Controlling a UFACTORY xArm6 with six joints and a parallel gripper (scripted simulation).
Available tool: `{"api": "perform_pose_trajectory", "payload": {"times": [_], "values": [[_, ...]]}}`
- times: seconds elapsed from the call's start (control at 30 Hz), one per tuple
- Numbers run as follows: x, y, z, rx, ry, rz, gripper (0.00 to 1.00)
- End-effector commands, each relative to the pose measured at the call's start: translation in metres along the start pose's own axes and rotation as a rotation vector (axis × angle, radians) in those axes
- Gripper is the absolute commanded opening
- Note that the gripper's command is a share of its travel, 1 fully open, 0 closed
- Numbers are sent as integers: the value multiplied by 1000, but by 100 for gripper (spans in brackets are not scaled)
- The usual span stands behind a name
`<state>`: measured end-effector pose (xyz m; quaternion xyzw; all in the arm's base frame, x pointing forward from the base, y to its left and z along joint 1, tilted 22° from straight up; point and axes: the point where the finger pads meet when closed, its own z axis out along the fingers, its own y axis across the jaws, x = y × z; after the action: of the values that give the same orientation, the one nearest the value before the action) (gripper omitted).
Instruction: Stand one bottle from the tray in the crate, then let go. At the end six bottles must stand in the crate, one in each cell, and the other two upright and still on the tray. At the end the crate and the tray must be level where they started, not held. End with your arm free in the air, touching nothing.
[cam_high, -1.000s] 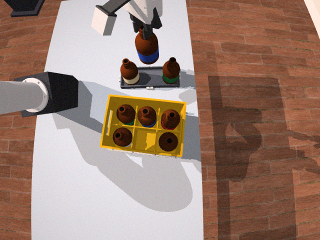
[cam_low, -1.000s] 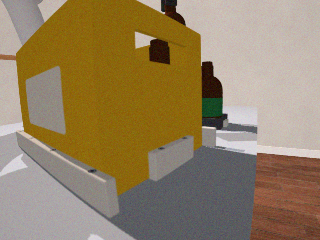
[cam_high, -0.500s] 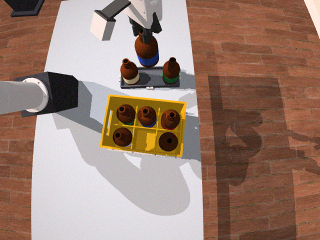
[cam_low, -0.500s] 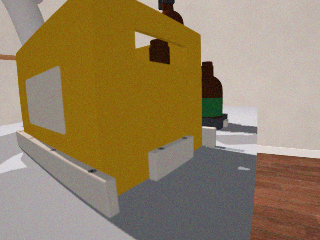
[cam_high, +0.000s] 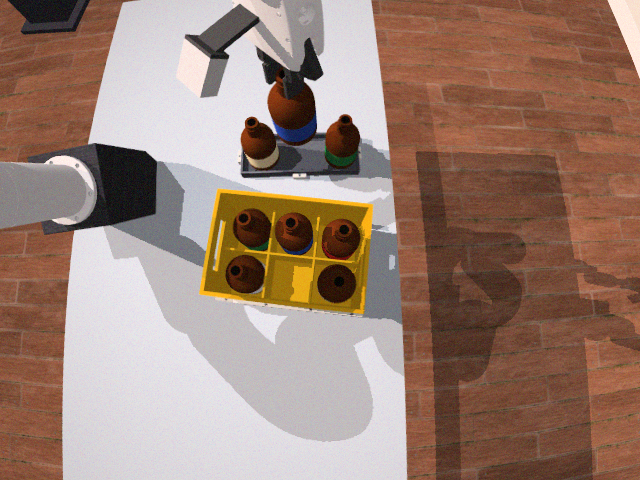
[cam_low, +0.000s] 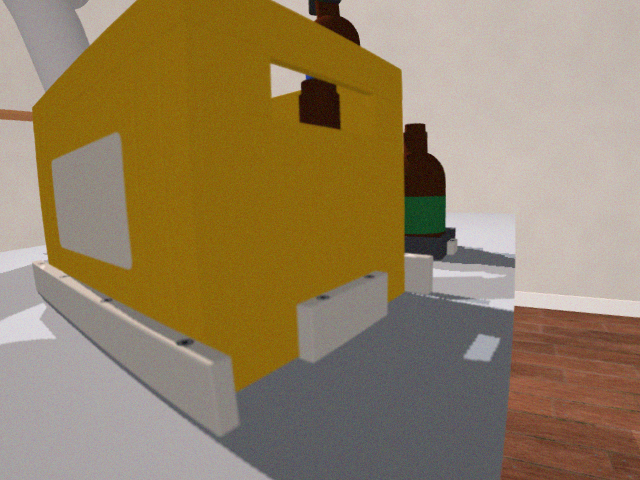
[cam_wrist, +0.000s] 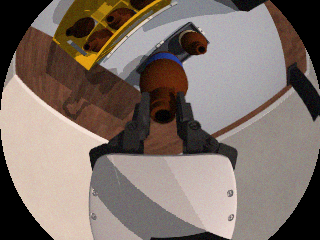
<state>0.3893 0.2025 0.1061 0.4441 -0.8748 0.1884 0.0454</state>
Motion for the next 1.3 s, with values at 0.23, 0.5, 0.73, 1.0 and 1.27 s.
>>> {"api": "perform_pose_trajectory", "payload": {"times": [0.23,0.5,0.73,1.0,1.27], "values": [[14,-14,-2,1,-5,1,0],[24,-23,-2,1,-5,1,0],[37,-34,-2,1,-5,1,0],[49,-44,-2,1,-5,1,0],[66,-59,-2,1,-5,1,0]]}}
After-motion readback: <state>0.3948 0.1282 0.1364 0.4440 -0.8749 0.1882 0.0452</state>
